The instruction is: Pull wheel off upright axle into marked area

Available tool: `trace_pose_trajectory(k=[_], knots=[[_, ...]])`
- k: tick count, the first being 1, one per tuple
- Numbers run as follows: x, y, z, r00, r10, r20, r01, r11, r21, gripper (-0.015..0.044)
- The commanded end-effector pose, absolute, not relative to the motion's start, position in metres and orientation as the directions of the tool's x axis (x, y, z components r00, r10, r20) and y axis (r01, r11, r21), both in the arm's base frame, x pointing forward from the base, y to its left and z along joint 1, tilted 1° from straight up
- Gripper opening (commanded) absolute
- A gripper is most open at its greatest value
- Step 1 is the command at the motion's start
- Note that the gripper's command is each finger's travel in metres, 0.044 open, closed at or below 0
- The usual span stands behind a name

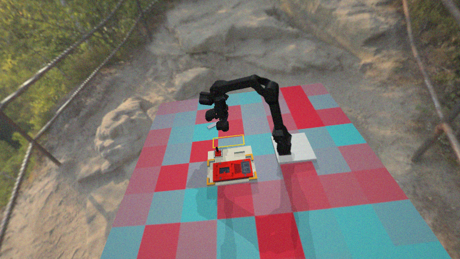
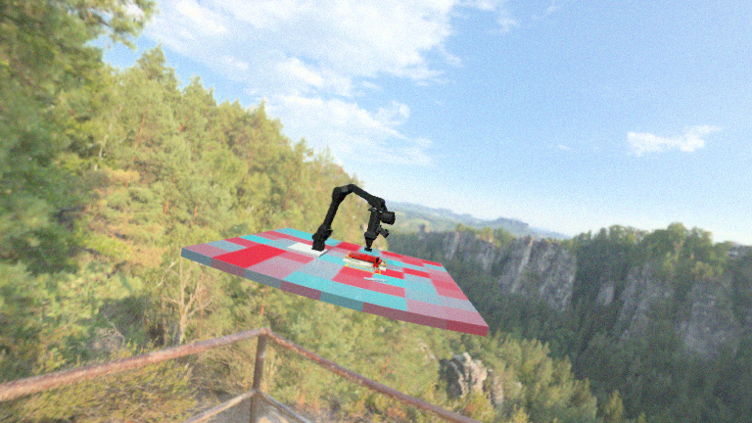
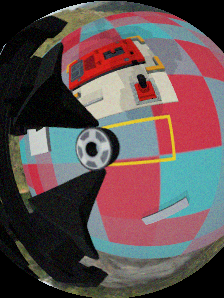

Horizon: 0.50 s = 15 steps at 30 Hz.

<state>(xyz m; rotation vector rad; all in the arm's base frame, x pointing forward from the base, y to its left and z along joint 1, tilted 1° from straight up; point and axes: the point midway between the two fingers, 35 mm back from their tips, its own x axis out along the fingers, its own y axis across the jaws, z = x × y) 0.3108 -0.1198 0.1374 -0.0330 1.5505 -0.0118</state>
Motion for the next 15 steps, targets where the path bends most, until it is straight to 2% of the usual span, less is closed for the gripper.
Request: trace_pose_trajectory(k=[1,15], knots=[[0.306,-0.123,0.134,0.014,-0.032,-0.999,-0.023,0.999,-0.032,0.0000],[0.309,-0.125,0.099,0.014,-0.032,-0.999,-0.023,0.999,-0.032,0.0000]])
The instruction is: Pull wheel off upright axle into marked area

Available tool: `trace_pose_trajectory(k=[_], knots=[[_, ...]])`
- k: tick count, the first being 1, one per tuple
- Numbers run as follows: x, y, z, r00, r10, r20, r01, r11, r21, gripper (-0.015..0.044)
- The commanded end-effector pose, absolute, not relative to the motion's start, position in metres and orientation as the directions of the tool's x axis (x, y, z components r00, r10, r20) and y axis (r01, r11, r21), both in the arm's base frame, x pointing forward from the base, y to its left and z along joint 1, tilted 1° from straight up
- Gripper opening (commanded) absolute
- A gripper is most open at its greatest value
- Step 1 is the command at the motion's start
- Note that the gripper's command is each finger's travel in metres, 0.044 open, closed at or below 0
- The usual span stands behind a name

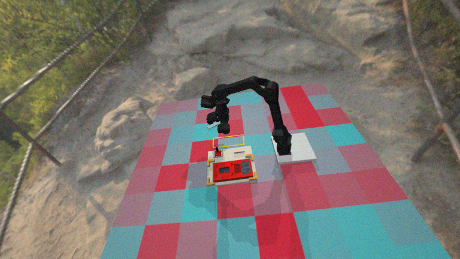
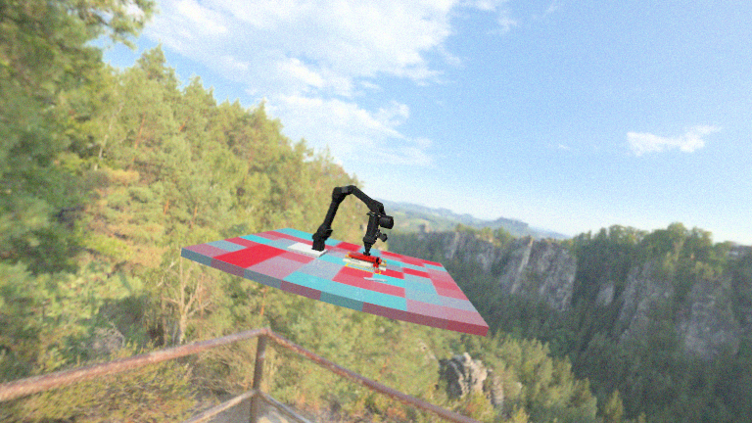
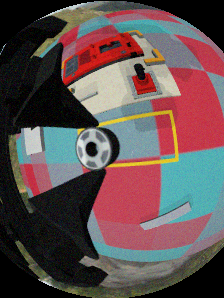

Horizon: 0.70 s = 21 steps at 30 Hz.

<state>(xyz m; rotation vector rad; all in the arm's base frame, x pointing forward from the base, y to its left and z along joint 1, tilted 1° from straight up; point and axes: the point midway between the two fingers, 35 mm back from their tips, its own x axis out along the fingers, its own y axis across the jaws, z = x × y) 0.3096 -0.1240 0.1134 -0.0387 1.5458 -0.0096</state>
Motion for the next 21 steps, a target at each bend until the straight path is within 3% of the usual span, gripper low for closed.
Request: trace_pose_trajectory(k=[1,12,20,21], knots=[[0.309,-0.125,0.093,0.014,-0.032,-0.999,-0.023,0.999,-0.032,0.0000],[0.308,-0.127,0.035,0.013,-0.032,-0.999,-0.023,0.999,-0.032,0.0000],[0.307,-0.126,0.032,0.013,-0.032,-0.999,-0.023,0.999,-0.032,0.0000],[0.309,-0.126,0.036,0.018,-0.028,-0.999,-0.018,0.999,-0.028,0.0026]])
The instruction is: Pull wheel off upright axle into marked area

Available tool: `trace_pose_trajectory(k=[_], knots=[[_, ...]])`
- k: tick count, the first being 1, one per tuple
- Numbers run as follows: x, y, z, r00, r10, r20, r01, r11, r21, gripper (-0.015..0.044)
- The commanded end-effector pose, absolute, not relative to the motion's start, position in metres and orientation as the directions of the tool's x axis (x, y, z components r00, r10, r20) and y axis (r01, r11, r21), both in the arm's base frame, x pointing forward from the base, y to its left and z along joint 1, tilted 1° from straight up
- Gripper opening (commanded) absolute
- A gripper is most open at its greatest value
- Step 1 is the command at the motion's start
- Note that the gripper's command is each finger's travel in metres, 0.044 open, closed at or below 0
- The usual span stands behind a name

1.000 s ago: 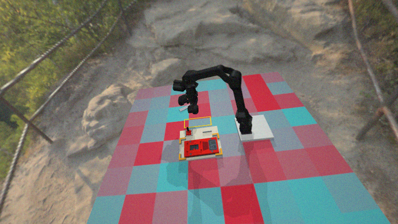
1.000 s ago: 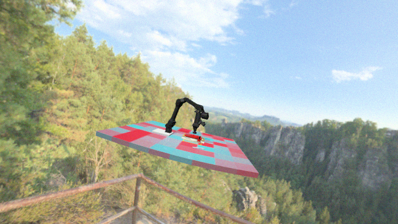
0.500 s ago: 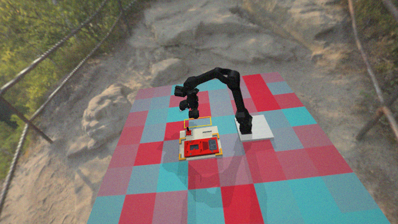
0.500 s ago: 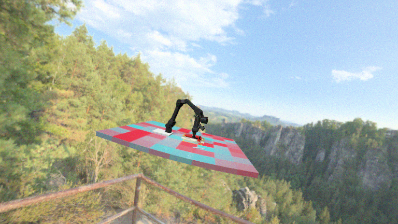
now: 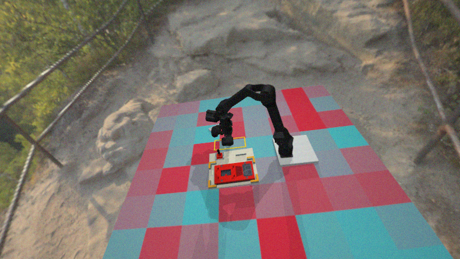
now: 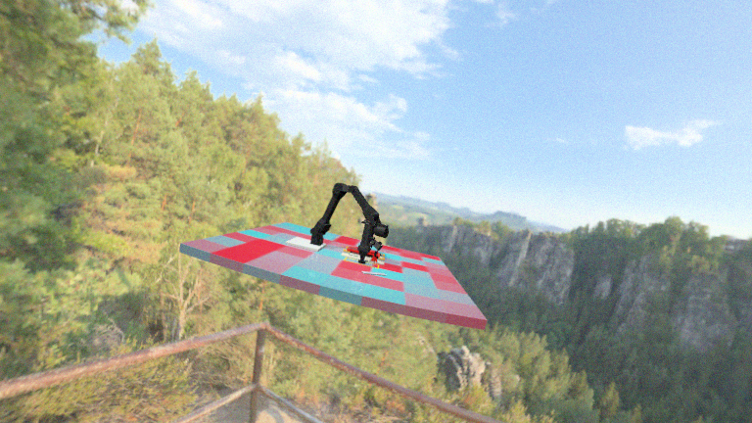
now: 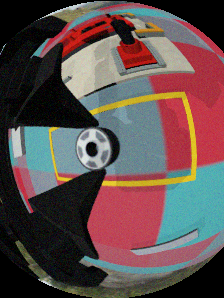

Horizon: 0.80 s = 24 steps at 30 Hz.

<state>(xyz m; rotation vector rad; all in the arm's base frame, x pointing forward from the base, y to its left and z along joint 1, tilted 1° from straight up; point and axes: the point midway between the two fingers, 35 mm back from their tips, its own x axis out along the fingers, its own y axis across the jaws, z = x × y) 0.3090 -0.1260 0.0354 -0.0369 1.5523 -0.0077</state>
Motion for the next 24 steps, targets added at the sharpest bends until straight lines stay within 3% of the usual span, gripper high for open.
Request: trace_pose_trajectory(k=[1,10,21,24], knots=[[0.309,-0.126,0.036,0.018,-0.028,-0.999,-0.018,0.999,-0.028,0.0053],[0.309,-0.126,0.038,0.018,-0.028,-0.999,-0.019,0.999,-0.028,0.0289],[0.308,-0.124,0.096,0.014,-0.032,-0.999,-0.023,0.999,-0.032,0.0300],[0.298,-0.119,0.098,0.022,-0.030,-0.999,-0.024,0.999,-0.031,0.0379]])
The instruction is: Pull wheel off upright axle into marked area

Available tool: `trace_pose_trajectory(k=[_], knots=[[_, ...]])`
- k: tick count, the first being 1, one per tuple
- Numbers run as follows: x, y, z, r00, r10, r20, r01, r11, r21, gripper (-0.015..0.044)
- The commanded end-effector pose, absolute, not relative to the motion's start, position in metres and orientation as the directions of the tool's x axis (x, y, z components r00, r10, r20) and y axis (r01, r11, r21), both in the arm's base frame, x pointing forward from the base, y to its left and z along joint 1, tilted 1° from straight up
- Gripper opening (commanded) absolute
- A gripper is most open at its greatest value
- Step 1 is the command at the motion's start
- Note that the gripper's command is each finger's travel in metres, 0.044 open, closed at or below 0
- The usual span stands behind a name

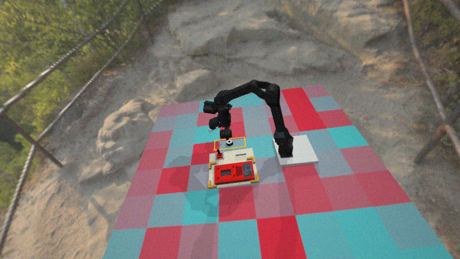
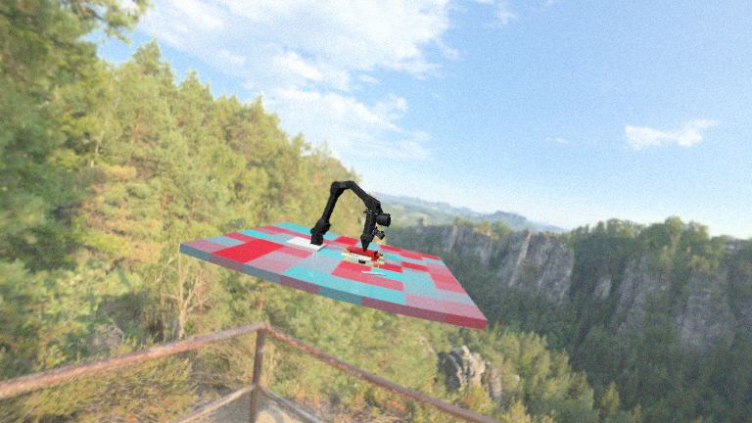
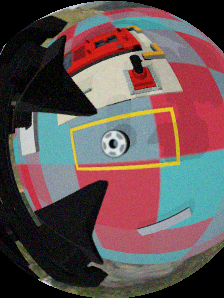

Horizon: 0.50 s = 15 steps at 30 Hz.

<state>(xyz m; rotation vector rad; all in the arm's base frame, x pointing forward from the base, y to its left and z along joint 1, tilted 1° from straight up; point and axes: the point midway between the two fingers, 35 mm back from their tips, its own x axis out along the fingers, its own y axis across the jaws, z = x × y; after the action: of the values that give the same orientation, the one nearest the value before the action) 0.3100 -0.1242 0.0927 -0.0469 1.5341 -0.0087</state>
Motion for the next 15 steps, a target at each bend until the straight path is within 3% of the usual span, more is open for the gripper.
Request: trace_pose_trajectory(k=[1,3,8,15], knots=[[0.289,-0.115,0.104,0.020,-0.030,-0.999,-0.024,0.999,-0.031,0.0405],[0.270,-0.107,0.117,0.016,-0.030,-0.999,-0.024,0.999,-0.030,0.0440],[0.228,-0.090,0.138,0.008,-0.029,-1.000,-0.023,0.999,-0.029,0.0440],[0.227,-0.089,0.138,0.007,-0.029,-1.000,-0.023,0.999,-0.029,0.0440]])
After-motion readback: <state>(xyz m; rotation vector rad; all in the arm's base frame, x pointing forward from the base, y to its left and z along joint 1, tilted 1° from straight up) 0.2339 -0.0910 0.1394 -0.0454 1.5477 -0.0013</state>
